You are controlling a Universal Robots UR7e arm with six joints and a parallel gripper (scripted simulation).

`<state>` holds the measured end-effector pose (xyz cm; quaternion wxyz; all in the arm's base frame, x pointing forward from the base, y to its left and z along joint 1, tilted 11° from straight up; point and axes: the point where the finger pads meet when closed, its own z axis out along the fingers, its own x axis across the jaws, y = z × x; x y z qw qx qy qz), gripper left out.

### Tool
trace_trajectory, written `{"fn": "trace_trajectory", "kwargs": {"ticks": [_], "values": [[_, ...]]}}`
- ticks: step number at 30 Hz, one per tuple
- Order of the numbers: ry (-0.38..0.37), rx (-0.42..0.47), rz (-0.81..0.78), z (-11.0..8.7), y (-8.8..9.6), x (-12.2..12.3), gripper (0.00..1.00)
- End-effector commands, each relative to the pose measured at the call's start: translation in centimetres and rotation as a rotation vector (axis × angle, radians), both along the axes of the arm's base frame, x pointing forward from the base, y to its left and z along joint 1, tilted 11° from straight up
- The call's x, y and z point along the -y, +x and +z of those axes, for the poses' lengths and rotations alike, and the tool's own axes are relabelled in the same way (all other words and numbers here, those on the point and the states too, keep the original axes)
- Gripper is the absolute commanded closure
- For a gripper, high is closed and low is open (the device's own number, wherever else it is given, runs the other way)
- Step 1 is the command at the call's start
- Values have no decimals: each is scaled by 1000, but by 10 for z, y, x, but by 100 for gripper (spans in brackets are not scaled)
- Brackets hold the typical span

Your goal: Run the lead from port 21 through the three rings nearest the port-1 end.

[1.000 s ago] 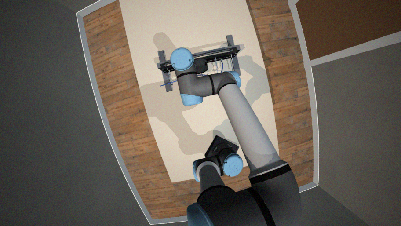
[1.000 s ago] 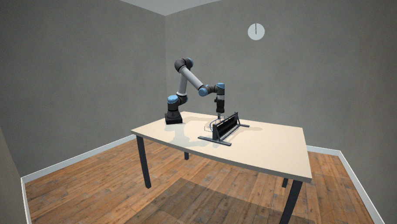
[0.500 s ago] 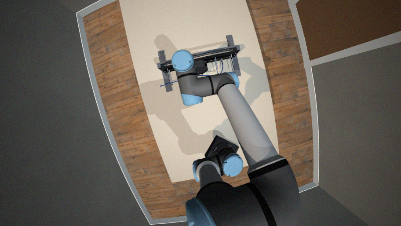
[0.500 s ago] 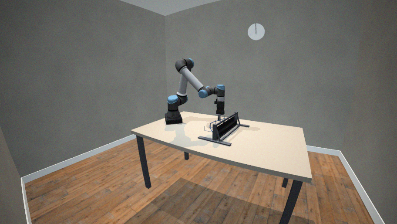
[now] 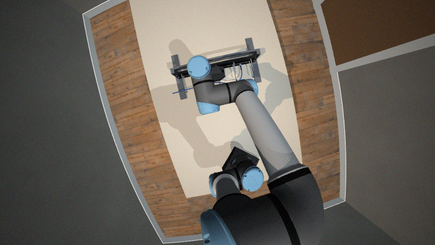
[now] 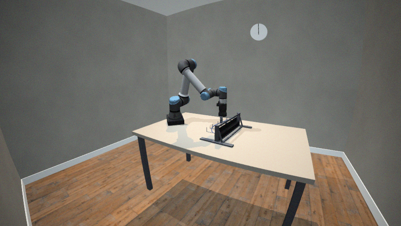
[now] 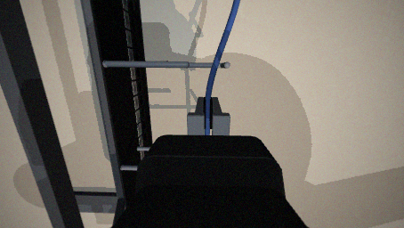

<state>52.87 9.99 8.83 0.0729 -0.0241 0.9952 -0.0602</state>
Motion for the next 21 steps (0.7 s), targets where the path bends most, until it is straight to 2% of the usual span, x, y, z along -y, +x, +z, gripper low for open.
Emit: {"fn": "trace_trajectory", "kwargs": {"ticks": [1, 21], "values": [[0, 3, 0, -1, 1, 0, 100], [0, 3, 0, -5, 2, 1, 100]]}}
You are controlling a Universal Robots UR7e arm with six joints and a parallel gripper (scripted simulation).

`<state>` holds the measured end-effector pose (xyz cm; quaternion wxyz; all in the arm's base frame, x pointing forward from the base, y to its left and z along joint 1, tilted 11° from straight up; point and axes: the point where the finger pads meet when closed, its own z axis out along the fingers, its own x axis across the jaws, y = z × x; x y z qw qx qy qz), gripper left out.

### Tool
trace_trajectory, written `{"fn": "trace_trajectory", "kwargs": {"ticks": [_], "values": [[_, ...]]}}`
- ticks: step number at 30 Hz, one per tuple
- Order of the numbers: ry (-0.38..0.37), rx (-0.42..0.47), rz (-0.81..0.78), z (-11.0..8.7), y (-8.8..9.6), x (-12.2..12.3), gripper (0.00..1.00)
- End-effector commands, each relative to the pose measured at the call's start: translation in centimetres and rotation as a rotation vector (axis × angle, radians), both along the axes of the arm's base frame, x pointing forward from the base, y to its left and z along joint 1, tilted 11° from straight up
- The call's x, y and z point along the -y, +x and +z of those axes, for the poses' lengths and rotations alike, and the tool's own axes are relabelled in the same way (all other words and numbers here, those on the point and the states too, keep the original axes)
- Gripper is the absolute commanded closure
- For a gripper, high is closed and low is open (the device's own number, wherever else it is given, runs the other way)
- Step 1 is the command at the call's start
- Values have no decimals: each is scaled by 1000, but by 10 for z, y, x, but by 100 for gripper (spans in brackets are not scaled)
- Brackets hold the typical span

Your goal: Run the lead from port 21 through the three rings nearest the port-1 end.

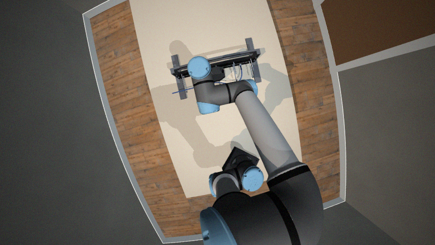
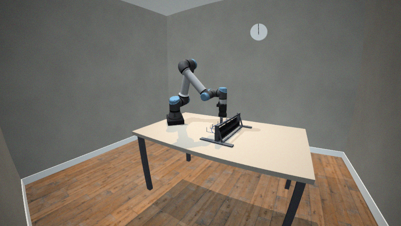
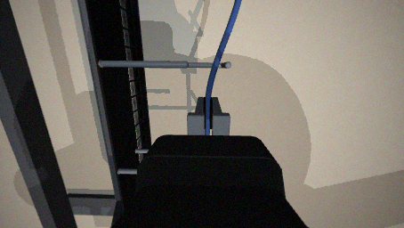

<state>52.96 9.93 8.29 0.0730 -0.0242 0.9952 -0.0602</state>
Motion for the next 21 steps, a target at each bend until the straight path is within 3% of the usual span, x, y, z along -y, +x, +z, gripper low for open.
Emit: {"fn": "trace_trajectory", "kwargs": {"ticks": [1, 21], "values": [[0, 2, 0, 1, 1, 0, 100], [0, 2, 0, 3, 13, -1, 100]]}}
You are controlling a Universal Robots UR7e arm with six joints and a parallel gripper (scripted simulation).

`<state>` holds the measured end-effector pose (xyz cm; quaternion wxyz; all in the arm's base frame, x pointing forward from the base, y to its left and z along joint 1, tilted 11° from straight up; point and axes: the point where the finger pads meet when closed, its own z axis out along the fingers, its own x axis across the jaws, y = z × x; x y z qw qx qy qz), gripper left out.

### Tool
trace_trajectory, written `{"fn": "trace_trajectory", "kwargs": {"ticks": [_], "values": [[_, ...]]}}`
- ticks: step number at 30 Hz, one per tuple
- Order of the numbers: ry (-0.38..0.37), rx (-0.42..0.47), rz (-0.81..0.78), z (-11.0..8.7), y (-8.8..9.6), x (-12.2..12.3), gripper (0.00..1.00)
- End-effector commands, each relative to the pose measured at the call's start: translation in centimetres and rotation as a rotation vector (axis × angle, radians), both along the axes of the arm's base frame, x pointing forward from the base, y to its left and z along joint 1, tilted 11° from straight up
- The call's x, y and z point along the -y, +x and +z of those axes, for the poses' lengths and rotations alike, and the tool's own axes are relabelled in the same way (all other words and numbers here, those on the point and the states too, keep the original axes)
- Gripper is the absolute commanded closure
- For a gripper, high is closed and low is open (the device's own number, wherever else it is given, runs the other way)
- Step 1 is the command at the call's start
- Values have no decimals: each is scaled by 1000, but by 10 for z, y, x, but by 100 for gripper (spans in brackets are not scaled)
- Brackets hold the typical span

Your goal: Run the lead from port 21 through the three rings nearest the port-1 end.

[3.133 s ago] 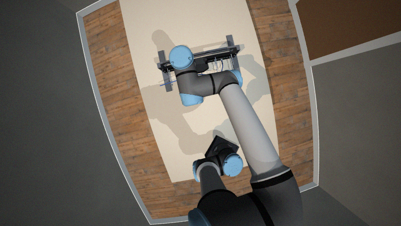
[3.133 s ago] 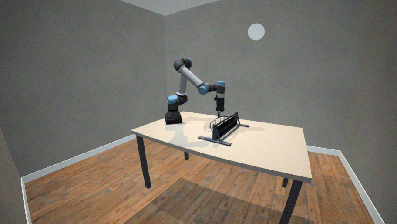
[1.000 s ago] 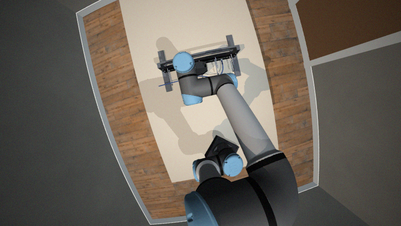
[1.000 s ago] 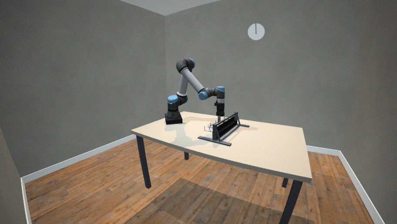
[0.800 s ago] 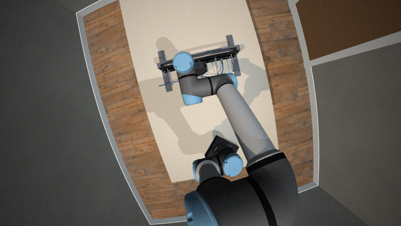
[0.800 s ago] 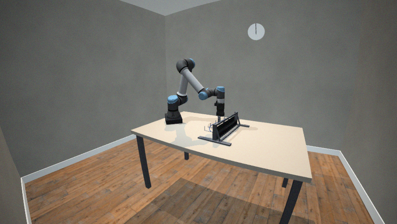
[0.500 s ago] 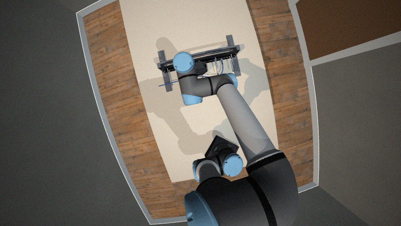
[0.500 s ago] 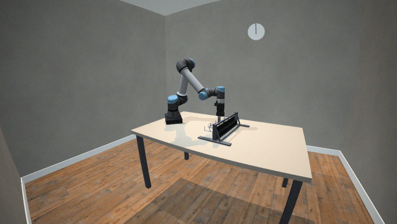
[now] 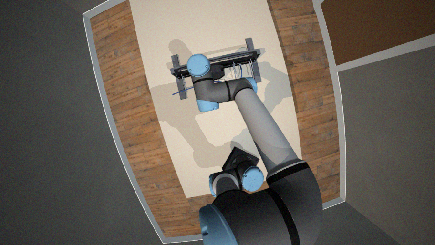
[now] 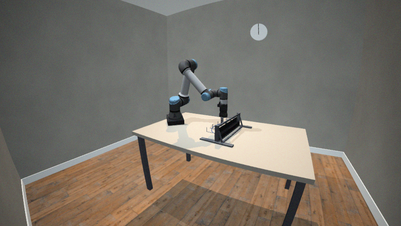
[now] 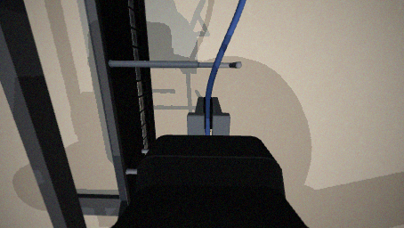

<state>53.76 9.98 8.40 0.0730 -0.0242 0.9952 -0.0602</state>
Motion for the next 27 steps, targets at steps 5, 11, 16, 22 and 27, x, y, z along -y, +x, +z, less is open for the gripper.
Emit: {"fn": "trace_trajectory", "kwargs": {"ticks": [5, 11, 16, 22, 27], "values": [[0, 3, 0, 3, 13, -1, 100], [0, 3, 0, 4, 20, -1, 100], [0, 3, 0, 5, 26, -1, 100], [0, 3, 0, 5, 31, -2, 100], [0, 3, 0, 5, 32, -2, 100]]}}
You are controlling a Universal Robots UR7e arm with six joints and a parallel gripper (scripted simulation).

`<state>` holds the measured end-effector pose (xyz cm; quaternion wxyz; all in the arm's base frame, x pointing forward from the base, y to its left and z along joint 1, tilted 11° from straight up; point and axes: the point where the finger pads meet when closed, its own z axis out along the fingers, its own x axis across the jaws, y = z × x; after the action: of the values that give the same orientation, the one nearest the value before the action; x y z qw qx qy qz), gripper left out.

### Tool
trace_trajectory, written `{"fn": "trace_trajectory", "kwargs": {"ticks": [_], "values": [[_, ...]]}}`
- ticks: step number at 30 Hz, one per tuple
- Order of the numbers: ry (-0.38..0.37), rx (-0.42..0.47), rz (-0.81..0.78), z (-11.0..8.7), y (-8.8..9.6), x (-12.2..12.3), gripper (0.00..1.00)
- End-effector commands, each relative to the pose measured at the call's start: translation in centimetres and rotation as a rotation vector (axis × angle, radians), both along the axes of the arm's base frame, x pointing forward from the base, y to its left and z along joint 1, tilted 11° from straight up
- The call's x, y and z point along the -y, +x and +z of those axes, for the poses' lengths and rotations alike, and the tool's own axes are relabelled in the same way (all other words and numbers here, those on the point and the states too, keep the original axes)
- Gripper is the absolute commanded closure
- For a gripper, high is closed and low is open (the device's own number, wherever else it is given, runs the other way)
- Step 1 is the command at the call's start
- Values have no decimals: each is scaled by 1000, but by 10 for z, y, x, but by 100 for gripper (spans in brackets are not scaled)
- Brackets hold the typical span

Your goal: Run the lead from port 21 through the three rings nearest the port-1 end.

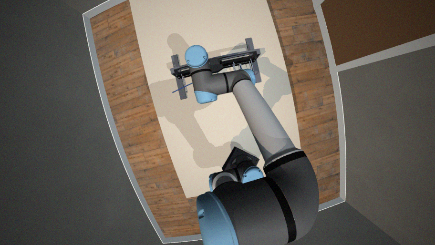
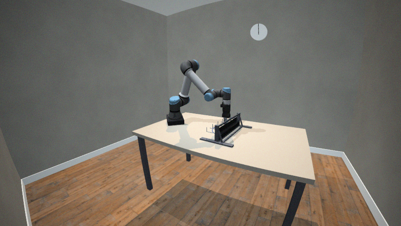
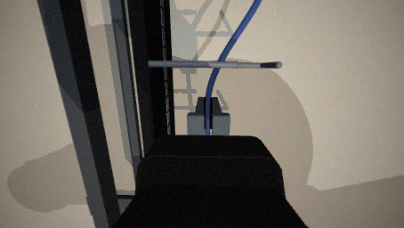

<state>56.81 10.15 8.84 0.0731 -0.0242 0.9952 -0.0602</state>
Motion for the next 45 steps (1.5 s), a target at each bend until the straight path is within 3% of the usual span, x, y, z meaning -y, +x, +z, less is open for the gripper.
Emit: {"fn": "trace_trajectory", "kwargs": {"ticks": [1, 21, 22, 45], "values": [[-1, 2, 0, 1, 1, 0, 100], [-1, 2, 0, 1, 2, 0, 100], [-1, 2, 0, 1, 2, 0, 33], [-1, 2, 0, 1, 2, 0, 33]]}}
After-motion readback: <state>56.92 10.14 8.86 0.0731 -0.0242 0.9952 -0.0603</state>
